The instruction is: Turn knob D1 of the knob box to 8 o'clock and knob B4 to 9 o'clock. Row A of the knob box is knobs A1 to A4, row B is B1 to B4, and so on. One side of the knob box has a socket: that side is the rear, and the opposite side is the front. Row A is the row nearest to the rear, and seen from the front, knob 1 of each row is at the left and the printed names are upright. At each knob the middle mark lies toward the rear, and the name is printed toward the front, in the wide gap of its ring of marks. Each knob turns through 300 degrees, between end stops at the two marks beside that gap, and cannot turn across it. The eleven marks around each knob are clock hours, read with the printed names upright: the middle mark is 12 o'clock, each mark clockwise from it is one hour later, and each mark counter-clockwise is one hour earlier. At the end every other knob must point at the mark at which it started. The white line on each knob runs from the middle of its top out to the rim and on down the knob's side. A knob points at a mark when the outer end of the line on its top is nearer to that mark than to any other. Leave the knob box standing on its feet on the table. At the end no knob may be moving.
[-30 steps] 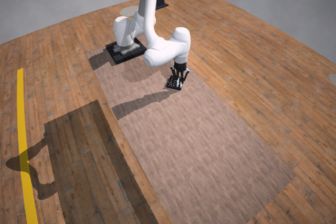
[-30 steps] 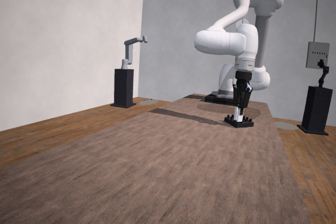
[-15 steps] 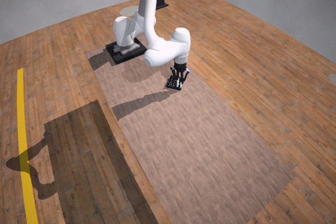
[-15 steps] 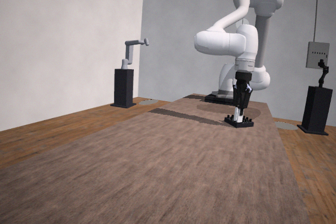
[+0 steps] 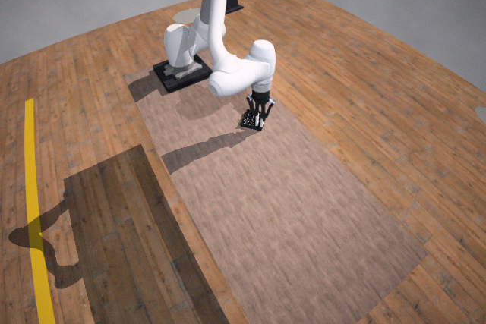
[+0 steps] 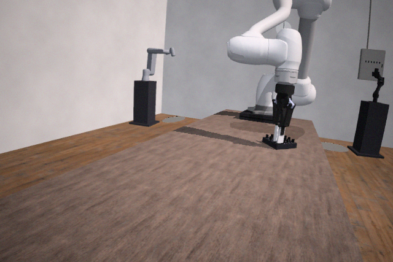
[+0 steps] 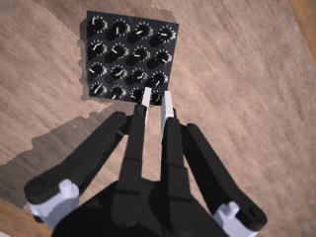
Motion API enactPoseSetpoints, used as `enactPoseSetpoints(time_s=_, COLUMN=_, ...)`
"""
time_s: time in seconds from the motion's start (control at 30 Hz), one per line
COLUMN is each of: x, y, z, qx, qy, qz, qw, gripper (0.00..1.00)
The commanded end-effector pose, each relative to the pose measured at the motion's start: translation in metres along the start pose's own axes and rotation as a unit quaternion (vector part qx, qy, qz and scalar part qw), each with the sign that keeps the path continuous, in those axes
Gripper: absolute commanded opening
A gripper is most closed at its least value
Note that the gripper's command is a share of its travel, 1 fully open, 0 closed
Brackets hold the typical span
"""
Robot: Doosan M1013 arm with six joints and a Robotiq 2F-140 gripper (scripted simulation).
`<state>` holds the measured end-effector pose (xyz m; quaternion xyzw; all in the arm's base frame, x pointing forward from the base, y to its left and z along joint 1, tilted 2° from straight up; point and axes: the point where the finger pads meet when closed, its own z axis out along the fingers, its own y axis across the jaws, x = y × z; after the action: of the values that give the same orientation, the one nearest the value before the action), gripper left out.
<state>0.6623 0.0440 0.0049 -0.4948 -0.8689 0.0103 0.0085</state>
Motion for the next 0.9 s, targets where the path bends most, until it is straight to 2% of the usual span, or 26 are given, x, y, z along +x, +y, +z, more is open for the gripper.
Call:
enactPoseSetpoints(time_s=0.0, x=0.0000, y=0.0000, z=-0.0001, qx=0.000, qy=0.000, qz=0.000, qw=1.000, gripper=0.12)
enactPoseSetpoints(time_s=0.37, x=0.0000, y=0.0000, z=-0.0001, qx=0.000, qy=0.000, qz=0.000, qw=1.000, gripper=0.12)
enactPoseSetpoints(time_s=0.4, x=0.0000, y=0.0000, z=-0.0001, qx=0.000, qy=0.000, qz=0.000, qw=1.000, gripper=0.05)
enactPoseSetpoints(time_s=0.87, x=0.0000, y=0.0000, z=-0.0001, qx=0.000, qy=0.000, qz=0.000, qw=1.000, gripper=0.05)
